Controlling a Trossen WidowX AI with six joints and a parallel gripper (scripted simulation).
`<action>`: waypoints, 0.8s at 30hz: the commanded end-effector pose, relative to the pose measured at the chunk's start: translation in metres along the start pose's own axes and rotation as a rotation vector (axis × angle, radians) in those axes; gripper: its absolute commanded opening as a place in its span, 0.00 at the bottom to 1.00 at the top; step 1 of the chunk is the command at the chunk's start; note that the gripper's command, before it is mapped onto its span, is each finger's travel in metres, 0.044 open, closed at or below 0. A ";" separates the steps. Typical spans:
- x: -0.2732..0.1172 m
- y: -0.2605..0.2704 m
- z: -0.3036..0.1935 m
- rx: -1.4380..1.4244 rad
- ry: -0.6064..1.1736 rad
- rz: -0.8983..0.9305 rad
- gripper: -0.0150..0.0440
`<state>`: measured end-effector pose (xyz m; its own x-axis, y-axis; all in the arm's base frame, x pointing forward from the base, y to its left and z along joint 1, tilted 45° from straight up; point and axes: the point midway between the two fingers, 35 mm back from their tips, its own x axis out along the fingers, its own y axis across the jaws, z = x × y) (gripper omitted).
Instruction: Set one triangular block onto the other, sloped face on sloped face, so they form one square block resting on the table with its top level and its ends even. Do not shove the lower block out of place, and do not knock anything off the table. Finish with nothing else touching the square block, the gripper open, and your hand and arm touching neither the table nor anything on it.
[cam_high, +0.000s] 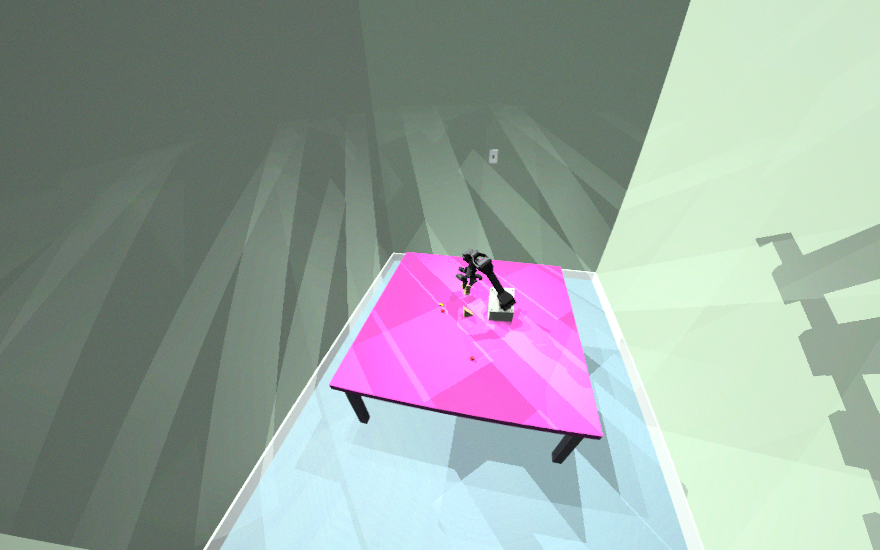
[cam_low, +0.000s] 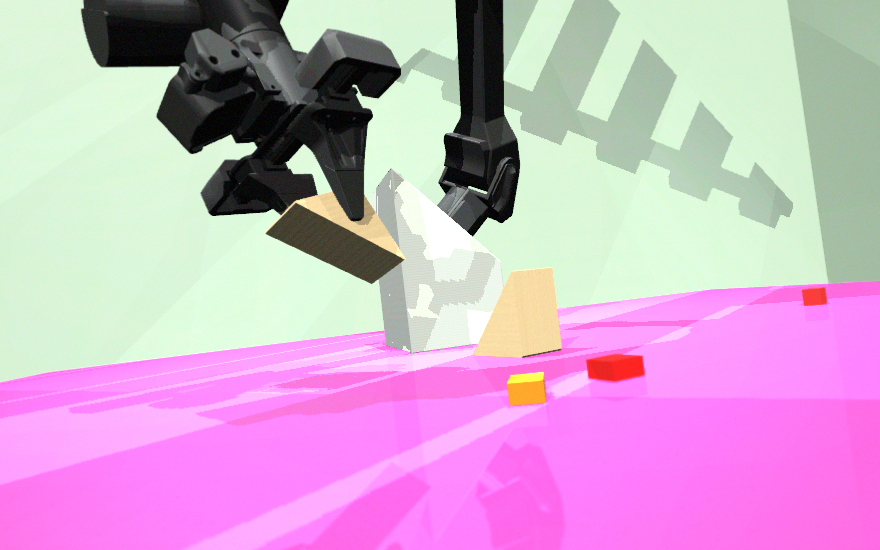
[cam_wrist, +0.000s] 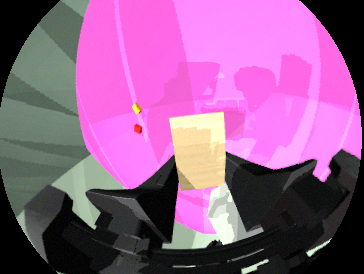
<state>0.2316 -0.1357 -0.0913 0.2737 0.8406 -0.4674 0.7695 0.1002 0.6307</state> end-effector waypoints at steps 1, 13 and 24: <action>-0.001 0.002 -0.001 -0.155 -0.016 -0.033 0.25; -0.001 0.004 -0.002 -0.559 -0.039 -0.111 0.25; -0.002 0.007 -0.002 -0.926 -0.040 -0.192 0.25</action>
<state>0.2349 -0.1352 -0.0868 0.2300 0.7659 -0.6004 0.1537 0.5806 0.7995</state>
